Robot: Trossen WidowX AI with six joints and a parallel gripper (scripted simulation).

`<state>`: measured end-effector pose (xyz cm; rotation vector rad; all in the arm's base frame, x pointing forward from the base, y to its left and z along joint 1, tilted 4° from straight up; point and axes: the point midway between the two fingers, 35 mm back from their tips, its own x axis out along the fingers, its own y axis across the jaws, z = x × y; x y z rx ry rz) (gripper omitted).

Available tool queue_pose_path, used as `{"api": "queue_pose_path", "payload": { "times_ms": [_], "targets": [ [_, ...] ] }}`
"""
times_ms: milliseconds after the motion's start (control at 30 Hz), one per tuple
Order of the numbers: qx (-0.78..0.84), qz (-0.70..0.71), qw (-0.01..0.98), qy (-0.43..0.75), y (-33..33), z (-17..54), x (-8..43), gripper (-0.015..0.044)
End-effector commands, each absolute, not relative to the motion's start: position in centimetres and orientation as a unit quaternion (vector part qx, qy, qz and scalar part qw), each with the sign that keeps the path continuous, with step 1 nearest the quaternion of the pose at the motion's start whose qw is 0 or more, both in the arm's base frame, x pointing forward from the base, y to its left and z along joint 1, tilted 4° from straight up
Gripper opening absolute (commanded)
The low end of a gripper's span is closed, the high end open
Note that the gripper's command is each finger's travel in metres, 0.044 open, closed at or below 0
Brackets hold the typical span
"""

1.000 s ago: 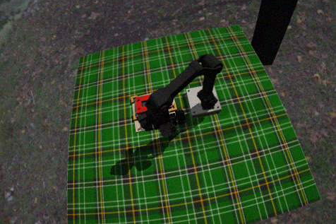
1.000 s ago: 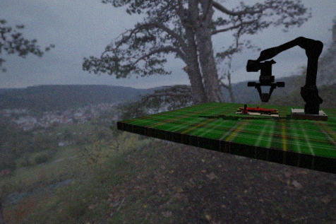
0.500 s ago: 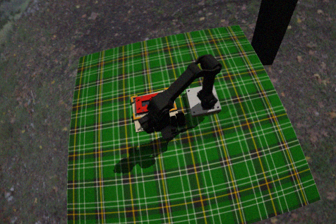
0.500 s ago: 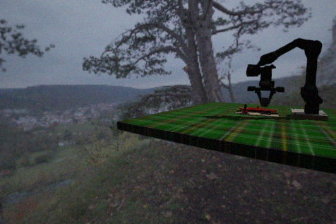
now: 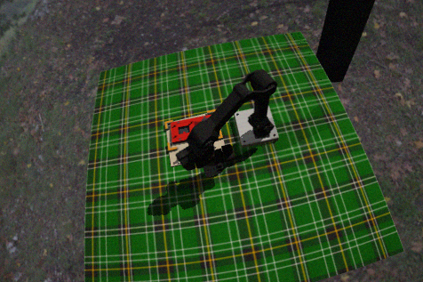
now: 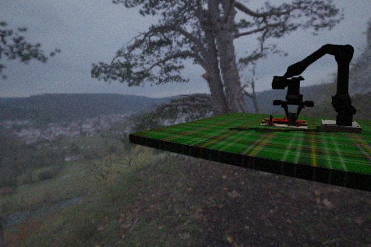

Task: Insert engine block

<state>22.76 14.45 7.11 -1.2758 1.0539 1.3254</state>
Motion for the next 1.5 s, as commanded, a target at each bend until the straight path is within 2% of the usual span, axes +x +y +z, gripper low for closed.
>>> {"api": "queue_pose_path", "payload": {
  "times_ms": [0, 967, 1467],
  "targets": [
    [-0.521, 0.548, 0.487, 0.437, 14.5, 6.2, 22.6, 0.0],
    [-0.521, 0.548, 0.487, 0.437, 14.8, 2.3, 22.6, 0.0],
    [-0.525, 0.545, 0.491, 0.432, 14.8, 2.9, 22.9, 0.0394]
  ]
}}
